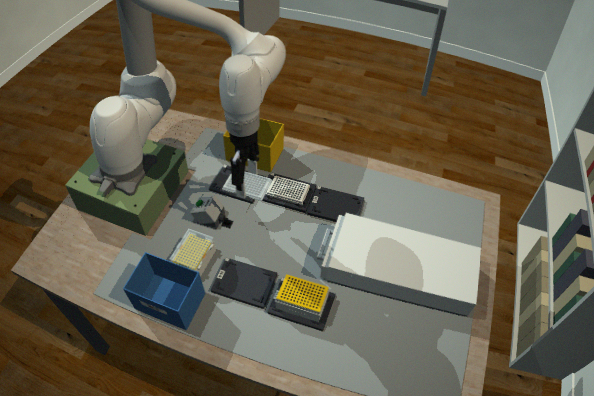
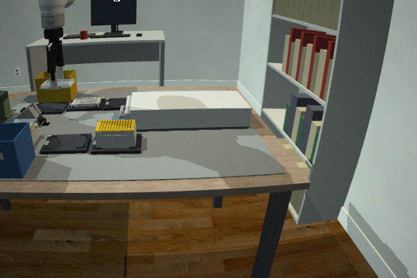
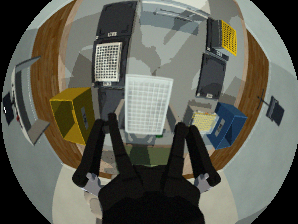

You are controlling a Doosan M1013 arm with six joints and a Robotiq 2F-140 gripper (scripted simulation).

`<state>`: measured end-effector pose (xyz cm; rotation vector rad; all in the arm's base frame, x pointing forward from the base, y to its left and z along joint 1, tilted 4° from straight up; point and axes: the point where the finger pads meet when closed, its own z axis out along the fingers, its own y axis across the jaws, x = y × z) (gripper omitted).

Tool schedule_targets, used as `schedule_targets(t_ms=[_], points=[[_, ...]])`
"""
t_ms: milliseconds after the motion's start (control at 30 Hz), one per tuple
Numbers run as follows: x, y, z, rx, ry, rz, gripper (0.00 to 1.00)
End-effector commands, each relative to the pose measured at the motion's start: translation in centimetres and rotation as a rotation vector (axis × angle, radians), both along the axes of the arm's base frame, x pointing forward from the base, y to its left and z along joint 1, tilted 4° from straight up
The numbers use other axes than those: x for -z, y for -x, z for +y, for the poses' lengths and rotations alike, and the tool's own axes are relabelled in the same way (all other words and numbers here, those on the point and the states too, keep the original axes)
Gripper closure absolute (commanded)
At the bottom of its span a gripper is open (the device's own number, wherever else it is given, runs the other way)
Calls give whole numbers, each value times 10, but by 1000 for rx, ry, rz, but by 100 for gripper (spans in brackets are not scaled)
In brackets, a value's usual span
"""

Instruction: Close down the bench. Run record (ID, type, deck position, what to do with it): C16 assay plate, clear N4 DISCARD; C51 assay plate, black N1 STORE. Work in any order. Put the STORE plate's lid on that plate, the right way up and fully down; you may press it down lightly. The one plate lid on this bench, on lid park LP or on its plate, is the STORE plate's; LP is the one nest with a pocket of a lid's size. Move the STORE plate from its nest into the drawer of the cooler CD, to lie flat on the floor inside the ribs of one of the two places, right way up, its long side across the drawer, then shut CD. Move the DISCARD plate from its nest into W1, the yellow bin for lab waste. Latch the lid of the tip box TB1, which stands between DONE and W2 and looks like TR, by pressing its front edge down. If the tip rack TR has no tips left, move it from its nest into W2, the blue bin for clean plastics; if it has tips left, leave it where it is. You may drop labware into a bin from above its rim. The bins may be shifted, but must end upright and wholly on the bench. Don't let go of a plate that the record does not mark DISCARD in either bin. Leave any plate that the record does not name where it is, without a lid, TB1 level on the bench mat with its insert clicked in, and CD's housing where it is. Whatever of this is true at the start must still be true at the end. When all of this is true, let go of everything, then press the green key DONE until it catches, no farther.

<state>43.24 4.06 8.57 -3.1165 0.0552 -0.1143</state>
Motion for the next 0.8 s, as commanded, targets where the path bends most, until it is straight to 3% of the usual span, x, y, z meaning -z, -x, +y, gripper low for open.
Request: schedule_targets(t_ms=[0, 767], points=[[0, 3, 9, 0, 0, 0, 100], [0, 18, 60, 0, 0, 0, 100]])
